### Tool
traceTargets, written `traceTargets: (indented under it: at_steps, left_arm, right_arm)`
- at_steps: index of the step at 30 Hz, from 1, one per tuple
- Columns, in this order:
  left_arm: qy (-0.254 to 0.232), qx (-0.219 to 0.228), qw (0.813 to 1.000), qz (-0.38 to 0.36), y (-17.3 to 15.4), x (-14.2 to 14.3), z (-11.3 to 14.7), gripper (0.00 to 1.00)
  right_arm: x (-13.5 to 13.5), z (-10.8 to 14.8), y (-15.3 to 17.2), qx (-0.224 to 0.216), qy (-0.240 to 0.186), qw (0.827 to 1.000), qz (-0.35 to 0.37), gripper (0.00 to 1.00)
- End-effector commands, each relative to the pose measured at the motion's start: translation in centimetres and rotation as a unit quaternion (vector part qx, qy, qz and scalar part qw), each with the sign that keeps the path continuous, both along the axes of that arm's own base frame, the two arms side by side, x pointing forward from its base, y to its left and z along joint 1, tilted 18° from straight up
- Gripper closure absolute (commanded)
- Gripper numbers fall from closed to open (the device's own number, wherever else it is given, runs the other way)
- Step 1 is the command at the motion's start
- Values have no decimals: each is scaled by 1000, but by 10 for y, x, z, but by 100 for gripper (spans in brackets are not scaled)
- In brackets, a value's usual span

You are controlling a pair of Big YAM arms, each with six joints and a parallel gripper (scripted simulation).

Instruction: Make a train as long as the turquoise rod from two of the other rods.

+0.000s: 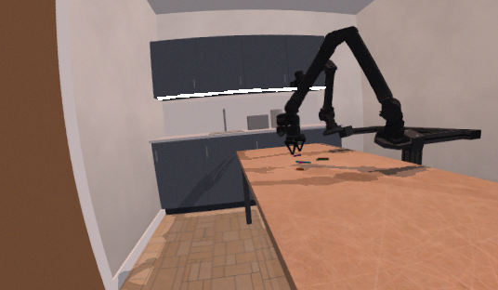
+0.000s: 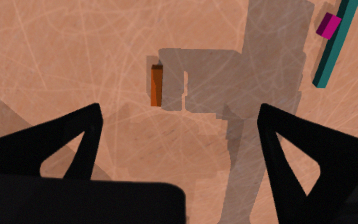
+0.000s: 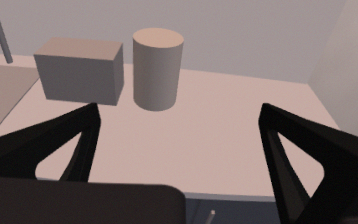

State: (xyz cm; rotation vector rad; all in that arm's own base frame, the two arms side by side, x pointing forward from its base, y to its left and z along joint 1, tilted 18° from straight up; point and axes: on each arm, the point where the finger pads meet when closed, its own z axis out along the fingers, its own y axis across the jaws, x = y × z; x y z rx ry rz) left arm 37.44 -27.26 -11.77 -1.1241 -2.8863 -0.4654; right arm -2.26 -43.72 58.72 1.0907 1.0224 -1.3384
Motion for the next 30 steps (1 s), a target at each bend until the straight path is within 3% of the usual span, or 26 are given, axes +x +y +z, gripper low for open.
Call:
traceTargets:
  at_steps: [1, 8, 11, 12, 23, 30]
  left_arm:
    - [-28, -13, 998, 60, -63, 12, -7, 0]
    - [-51, -26, 988, 145, -131, 9, -27, 0]
    - [-56, -28, 984, 167, -145, 8, -32, 0]
    - [-57, -27, 982, 180, -135, 19, -32, 0]
    - [-94, -46, 945, 308, -253, -33, -73, 0]
    - [-109, -50, 923, 365, -284, -48, -90, 0]
  right_arm:
    - [-6, 46, 19, -36, 7, 999, -7, 0]
    - [-6, 46, 19, -36, 7, 999, -7, 0]
    - [-6, 46, 19, -36, 7, 999, -7, 0]
    - [-6, 46, 19, -36, 7, 999, -7, 0]
    - [-6, 46, 19, -36, 7, 999, -7, 0]
    - [-6, 46, 19, -36, 7, 999, -7, 0]
